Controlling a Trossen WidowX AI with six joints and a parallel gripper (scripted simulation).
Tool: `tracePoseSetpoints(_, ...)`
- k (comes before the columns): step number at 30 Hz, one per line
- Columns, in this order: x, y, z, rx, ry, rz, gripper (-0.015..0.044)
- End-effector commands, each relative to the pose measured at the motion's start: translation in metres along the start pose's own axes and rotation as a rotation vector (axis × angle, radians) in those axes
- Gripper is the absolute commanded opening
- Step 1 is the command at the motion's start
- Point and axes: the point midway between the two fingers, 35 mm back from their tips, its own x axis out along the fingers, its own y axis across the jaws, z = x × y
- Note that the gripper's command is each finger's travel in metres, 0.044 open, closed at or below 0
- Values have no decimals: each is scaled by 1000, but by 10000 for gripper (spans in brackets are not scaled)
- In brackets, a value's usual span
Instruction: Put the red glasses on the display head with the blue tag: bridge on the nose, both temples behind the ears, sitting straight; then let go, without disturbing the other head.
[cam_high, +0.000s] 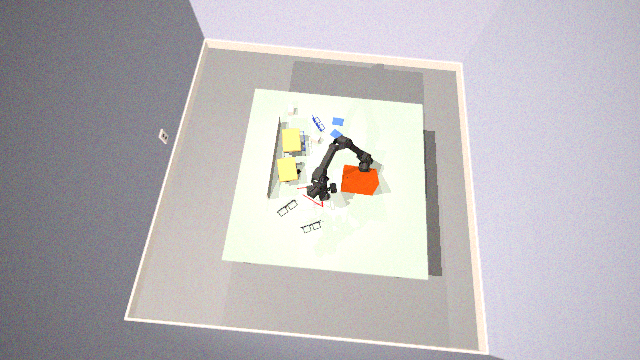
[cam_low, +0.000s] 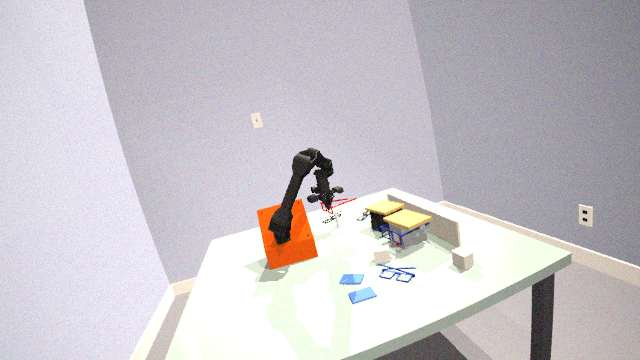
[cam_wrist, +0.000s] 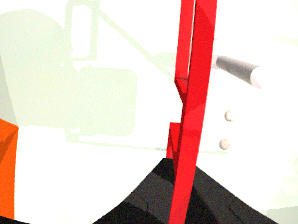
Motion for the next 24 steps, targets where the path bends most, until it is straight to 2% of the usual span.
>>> tracePoseSetpoints(1,2,2,-3,-11,9,1,0)
tracePoseSetpoints(5,12,1,-3,-11,9,1,0)
tracePoseSetpoints(13,61,2,-5,-10,11,1,0)
tracePoseSetpoints(24,62,4,-7,-10,12,1,0)
